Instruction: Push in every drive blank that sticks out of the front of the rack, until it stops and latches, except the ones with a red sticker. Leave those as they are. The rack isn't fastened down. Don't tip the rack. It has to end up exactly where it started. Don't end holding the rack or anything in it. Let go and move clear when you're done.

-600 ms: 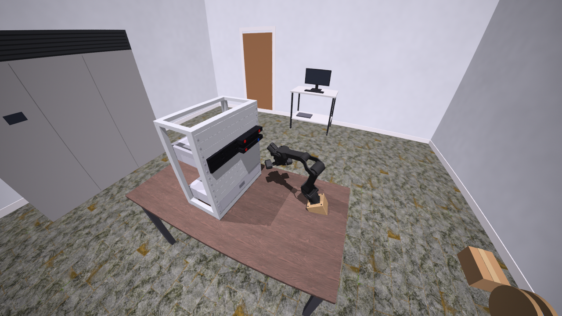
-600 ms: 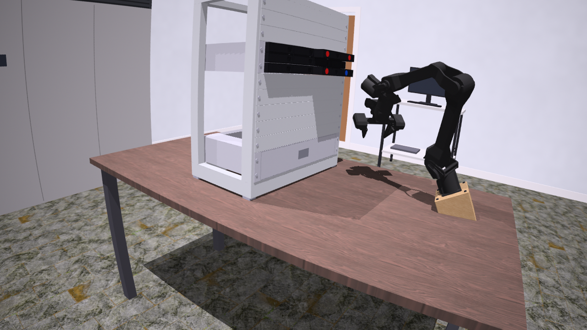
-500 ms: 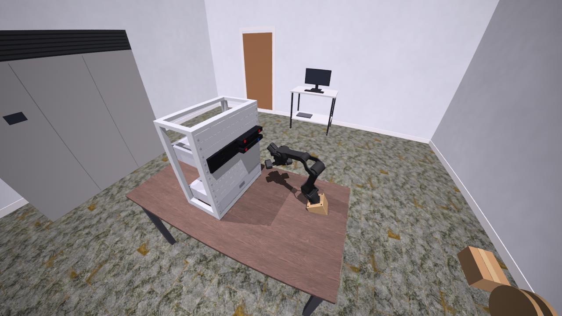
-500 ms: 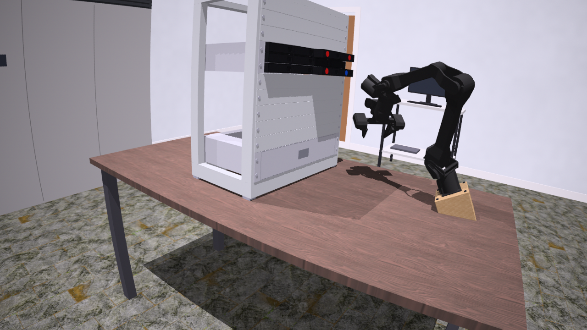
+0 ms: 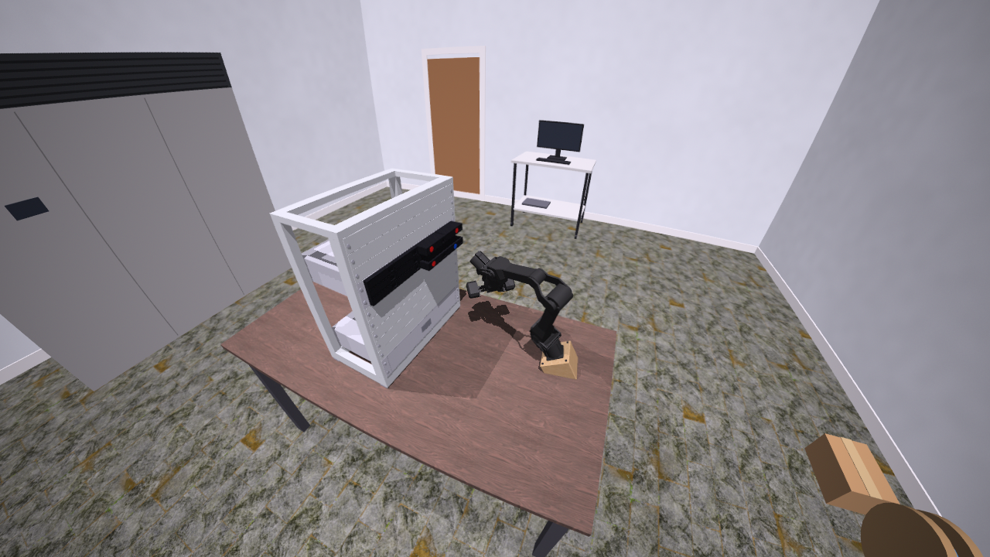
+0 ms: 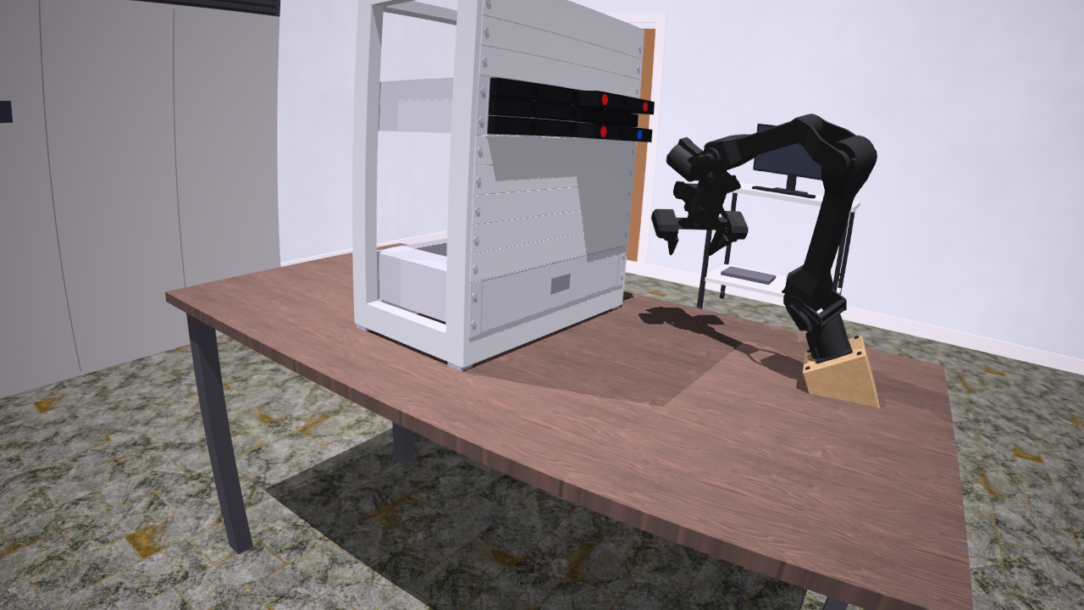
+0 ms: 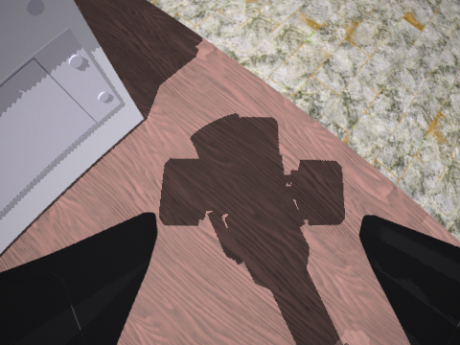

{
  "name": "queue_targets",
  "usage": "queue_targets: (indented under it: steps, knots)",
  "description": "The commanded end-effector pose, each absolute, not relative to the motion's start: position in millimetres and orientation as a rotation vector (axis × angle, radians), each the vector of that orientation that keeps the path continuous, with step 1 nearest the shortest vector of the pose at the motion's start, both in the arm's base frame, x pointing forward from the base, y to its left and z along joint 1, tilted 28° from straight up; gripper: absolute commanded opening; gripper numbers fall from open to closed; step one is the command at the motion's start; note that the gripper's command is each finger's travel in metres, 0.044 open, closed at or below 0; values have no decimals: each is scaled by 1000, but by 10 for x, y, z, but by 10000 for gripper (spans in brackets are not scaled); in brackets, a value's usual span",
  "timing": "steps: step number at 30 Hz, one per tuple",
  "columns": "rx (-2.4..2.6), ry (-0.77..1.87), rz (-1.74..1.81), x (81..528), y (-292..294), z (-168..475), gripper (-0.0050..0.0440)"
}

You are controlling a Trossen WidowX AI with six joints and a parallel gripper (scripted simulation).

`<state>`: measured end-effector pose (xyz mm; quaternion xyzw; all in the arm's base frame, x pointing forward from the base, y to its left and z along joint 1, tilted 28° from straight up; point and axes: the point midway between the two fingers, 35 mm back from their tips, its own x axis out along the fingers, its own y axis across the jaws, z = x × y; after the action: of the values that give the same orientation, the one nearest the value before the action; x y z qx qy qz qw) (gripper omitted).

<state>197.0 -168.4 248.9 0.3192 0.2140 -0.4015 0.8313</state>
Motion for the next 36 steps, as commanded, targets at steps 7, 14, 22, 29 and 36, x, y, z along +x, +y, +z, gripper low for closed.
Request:
queue_targets:
  steps: [7,14,22,29,36]
  knots:
    - [670,430,-848,1961,-1679,2567,440]
    - [670,430,-848,1961,-1679,2567,440]
    - [666,430,-848,1960,-1675,2571,440]
    - [626,422,-849,1952,-1646,2602,440]
    - [564,407,-851,1934,-1600,2654,440]
